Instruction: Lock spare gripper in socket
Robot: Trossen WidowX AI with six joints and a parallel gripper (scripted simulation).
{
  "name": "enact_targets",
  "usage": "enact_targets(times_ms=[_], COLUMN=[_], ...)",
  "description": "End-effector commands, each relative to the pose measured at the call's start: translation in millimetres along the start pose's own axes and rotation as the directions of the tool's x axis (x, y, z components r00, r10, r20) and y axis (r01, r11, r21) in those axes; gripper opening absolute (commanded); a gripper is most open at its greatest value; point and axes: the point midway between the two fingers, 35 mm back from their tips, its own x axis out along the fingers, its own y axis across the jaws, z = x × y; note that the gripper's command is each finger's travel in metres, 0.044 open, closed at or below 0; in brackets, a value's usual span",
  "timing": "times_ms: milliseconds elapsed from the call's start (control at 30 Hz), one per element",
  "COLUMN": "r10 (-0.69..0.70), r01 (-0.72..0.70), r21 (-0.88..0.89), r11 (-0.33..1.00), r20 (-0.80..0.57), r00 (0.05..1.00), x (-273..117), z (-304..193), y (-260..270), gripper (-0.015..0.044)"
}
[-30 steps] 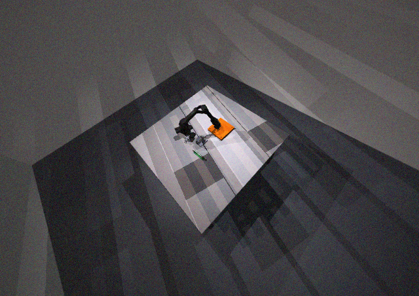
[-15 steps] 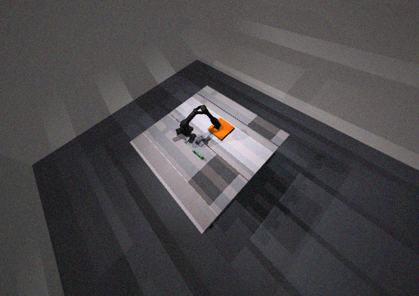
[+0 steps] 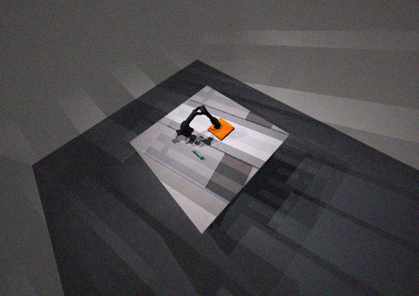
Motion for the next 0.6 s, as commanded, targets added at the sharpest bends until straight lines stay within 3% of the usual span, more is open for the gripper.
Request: enact_targets(times_ms=[0, 433, 567], r10=[0.003, 0.003, 0.003], r01=[-0.003, -0.003, -0.003], r21=[0.0, 0.0, 0.0], r11=[1.0, 1.0, 1.0], r20=[-0.004, -0.004, -0.004], r00=[1.0, 1.0, 1.0], x=[-1.7, -1.7, -5.3], z=[-0.6, -0.6, -0.5], y=[0.4, 0.4, 0.3], gripper=[0.0079, 0.042, 0.044])
